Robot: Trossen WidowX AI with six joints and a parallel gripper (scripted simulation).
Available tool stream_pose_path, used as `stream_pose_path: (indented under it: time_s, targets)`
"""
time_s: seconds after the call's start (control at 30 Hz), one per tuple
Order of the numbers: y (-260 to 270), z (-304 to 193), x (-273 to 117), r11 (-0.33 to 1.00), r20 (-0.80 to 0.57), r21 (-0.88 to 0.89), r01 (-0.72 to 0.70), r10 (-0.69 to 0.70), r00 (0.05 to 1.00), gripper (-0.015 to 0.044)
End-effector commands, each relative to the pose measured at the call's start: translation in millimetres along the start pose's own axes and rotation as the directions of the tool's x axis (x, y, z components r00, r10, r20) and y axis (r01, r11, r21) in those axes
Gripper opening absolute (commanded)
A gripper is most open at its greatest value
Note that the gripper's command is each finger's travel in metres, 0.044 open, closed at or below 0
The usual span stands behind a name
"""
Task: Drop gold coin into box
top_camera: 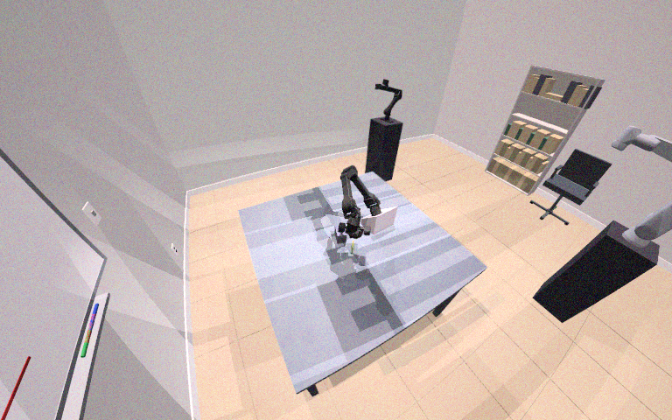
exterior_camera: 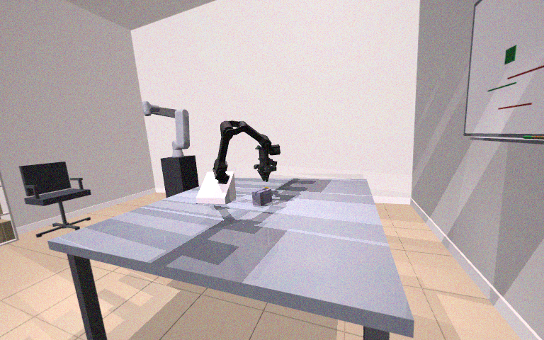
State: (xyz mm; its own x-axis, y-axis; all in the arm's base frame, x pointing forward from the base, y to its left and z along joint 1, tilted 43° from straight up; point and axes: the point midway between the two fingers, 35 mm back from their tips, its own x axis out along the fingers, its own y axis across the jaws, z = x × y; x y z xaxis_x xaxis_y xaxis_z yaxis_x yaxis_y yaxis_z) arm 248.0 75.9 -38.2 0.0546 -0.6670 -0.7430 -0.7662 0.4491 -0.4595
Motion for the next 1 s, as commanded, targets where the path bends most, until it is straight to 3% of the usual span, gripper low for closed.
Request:
stream_pose_path:
  time_s: [0.0, 0.97]
  targets:
    - [-0.3, 0.1, 9.5, 1.0, 0.001, -0.008, 0.006, -0.006, 1.0, 0.0161]
    - [-1.7, 0.5, 56.5, 1.0, 0.002, -0.009, 0.007, -0.007, 1.0, 0.0161]
